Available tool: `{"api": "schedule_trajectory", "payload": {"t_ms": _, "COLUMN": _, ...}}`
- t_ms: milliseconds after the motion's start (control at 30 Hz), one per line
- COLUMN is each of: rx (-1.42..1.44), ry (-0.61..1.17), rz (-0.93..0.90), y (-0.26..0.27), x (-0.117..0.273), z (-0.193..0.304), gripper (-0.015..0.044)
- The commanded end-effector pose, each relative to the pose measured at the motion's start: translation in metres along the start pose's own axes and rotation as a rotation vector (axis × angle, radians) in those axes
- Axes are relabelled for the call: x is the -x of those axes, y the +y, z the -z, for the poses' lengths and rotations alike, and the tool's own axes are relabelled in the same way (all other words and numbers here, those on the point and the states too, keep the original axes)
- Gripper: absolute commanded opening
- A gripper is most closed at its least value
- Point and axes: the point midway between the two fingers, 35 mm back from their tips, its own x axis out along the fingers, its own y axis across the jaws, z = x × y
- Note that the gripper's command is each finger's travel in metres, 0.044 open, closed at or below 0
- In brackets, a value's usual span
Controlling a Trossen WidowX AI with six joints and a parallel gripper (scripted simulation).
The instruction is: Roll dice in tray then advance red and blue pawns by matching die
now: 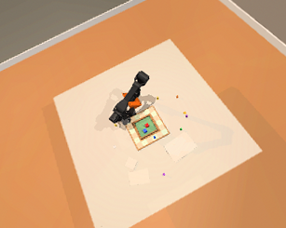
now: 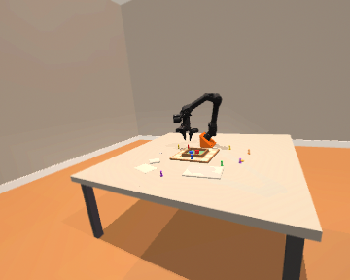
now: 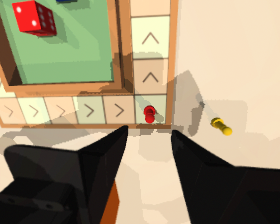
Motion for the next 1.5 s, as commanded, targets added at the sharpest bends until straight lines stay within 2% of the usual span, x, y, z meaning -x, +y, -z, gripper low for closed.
{"api": "schedule_trajectory", "payload": {"t_ms": 0, "rx": 0.007, "ry": 0.005, "rz": -0.002, "y": 0.0, "x": -0.011, "z": 0.002, "gripper": 0.02}}
{"api": "schedule_trajectory", "payload": {"t_ms": 1067, "rx": 0.008, "ry": 0.005, "rz": -0.004, "y": -0.001, "x": -0.057, "z": 0.003, "gripper": 0.02}}
{"api": "schedule_trajectory", "payload": {"t_ms": 1233, "rx": 0.008, "ry": 0.005, "rz": -0.004, "y": -0.001, "x": -0.057, "z": 0.003, "gripper": 0.0069}}
{"api": "schedule_trajectory", "payload": {"t_ms": 1467, "rx": 0.008, "ry": 0.005, "rz": -0.004, "y": -0.001, "x": -0.057, "z": 0.003, "gripper": 0.0022}}
